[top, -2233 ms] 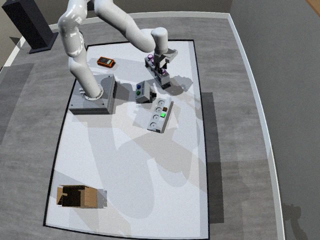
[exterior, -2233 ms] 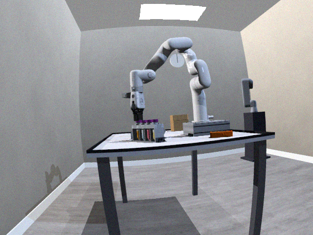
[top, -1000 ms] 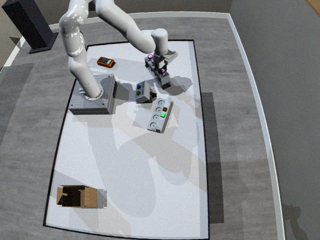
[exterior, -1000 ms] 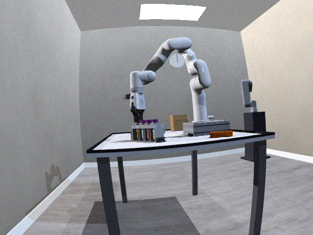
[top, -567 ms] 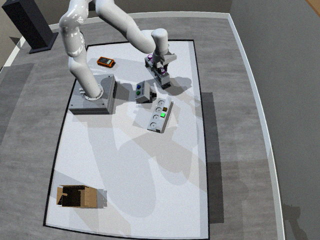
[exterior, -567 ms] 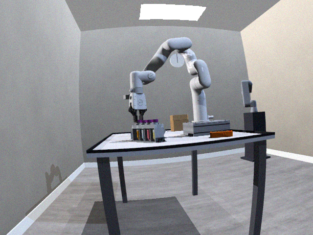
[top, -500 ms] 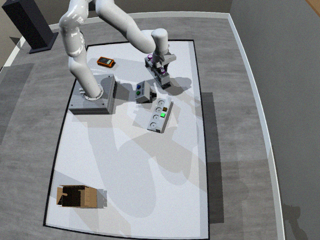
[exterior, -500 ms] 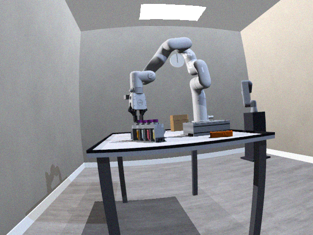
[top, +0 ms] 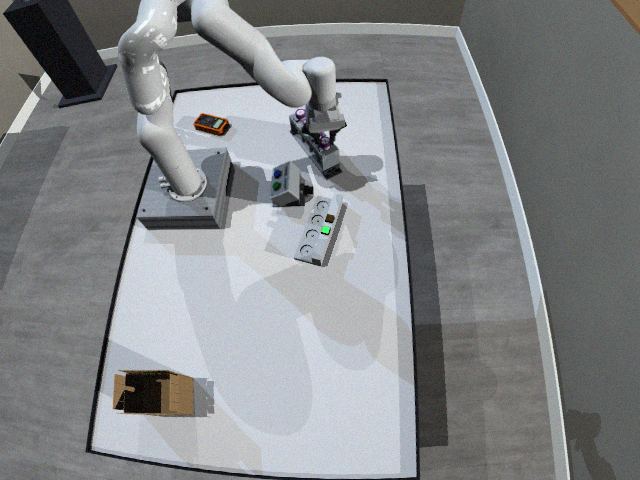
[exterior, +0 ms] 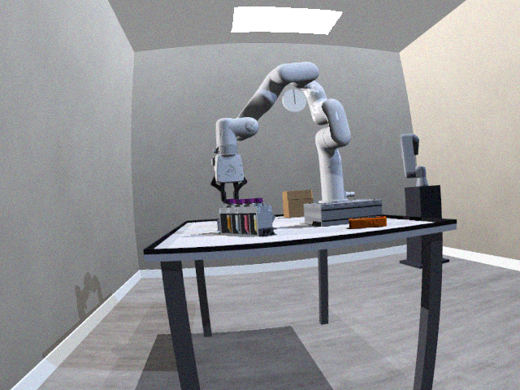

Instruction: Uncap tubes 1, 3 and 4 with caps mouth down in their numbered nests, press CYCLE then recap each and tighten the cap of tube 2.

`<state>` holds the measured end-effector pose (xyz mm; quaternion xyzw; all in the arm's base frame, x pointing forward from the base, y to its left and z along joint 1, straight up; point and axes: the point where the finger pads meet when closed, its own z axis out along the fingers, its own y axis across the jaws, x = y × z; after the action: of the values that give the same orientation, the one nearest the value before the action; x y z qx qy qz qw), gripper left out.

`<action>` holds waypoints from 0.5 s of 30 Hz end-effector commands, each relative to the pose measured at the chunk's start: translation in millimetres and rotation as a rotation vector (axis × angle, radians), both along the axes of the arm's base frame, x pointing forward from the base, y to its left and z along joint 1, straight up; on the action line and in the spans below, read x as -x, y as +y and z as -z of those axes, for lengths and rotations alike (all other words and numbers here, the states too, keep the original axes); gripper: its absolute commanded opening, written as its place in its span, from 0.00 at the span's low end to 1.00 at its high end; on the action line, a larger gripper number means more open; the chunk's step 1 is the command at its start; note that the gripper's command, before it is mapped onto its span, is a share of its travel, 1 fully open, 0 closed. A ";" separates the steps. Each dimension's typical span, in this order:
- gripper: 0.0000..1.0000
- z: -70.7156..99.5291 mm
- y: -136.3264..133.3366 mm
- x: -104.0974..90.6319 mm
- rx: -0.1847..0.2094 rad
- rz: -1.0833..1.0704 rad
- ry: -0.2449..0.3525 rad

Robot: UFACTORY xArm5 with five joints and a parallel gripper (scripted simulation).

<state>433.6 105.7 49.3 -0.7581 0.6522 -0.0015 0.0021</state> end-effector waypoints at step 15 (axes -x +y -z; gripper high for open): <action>0.46 -1.5 0.1 -0.9 -0.005 -0.047 -0.002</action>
<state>433.2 105.5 48.3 -0.7490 0.6626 -0.0012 0.0017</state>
